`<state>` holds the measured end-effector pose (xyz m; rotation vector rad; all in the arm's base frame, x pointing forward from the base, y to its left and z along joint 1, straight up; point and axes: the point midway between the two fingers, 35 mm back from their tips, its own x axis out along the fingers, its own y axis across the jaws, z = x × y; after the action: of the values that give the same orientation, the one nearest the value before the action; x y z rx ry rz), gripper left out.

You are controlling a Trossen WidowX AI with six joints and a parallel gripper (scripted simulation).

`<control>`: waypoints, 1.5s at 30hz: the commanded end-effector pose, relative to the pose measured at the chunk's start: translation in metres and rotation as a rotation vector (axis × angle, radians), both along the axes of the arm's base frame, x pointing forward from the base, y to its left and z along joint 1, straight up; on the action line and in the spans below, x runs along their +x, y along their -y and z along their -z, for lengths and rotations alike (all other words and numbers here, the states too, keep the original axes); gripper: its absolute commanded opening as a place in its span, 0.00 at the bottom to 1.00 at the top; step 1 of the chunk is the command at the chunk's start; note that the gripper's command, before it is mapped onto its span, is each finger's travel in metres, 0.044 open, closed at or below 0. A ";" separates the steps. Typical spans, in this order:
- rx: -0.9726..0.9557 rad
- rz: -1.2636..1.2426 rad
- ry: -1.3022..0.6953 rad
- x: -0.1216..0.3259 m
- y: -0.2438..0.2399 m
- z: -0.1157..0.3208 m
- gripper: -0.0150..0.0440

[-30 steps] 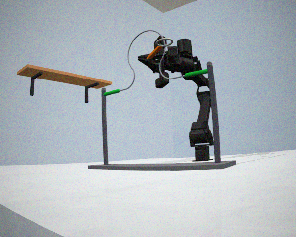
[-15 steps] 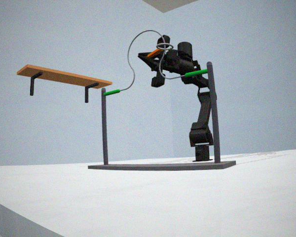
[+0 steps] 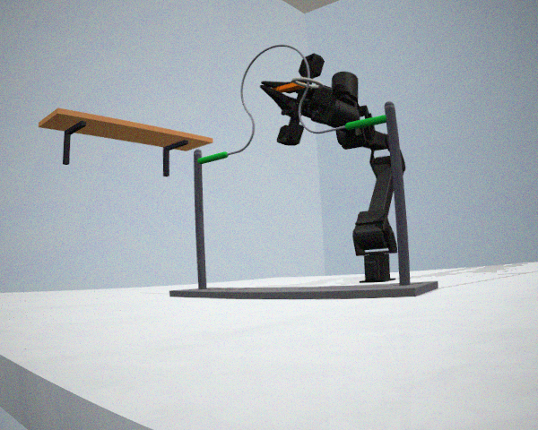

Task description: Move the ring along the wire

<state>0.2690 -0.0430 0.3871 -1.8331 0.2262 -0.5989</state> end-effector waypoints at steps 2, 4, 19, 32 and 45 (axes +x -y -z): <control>-0.062 0.001 -0.002 0.000 -0.001 0.001 0.00; -0.086 0.001 -0.001 0.000 -0.001 0.000 0.00; -0.186 0.004 0.004 0.001 0.001 0.002 0.00; -0.099 0.003 0.000 0.001 0.012 0.022 0.00; 0.131 -0.001 -0.010 0.003 0.023 0.057 0.00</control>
<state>0.2714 -0.0640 0.3414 -1.7621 0.2438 -0.5800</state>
